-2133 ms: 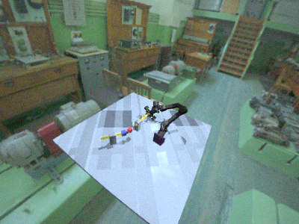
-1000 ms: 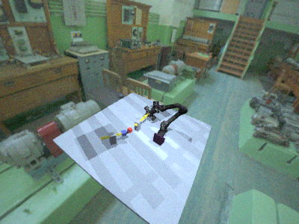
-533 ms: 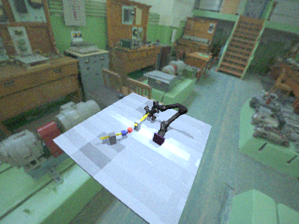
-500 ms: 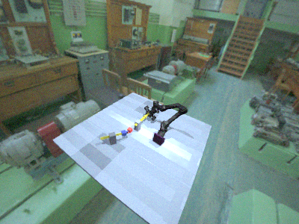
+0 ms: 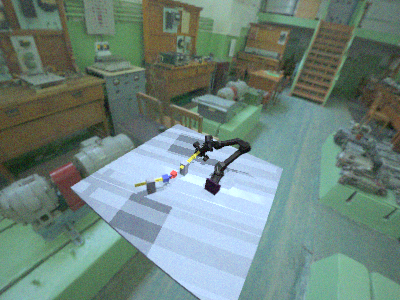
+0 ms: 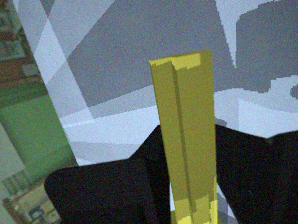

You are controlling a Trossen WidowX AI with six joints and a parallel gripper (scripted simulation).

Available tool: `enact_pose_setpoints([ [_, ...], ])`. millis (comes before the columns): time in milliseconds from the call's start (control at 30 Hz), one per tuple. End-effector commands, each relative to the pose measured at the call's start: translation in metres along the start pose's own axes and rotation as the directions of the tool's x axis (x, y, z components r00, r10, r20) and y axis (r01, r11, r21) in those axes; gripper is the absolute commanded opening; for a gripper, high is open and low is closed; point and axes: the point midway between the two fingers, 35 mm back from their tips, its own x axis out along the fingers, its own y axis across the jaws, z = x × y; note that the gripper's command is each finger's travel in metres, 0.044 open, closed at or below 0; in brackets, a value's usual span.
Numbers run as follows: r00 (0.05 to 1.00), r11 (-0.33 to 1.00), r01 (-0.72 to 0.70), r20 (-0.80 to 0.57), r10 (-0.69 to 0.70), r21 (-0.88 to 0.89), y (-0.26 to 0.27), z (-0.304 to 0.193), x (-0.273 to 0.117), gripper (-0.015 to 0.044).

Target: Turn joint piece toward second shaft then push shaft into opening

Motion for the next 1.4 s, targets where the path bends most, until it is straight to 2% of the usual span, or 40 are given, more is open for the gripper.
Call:
enact_pose_setpoints([
  [0, 1.0, 1.0, -0.003, 0.0, 0.003, 0.0, 0.0, -0.0002, 0.0, 0.0067],
  [1367, 1.0, 1.0, -0.005, 0.0, 0.005, 0.001, 0.0001, 0.0008, 0.0, 0.0067],
])
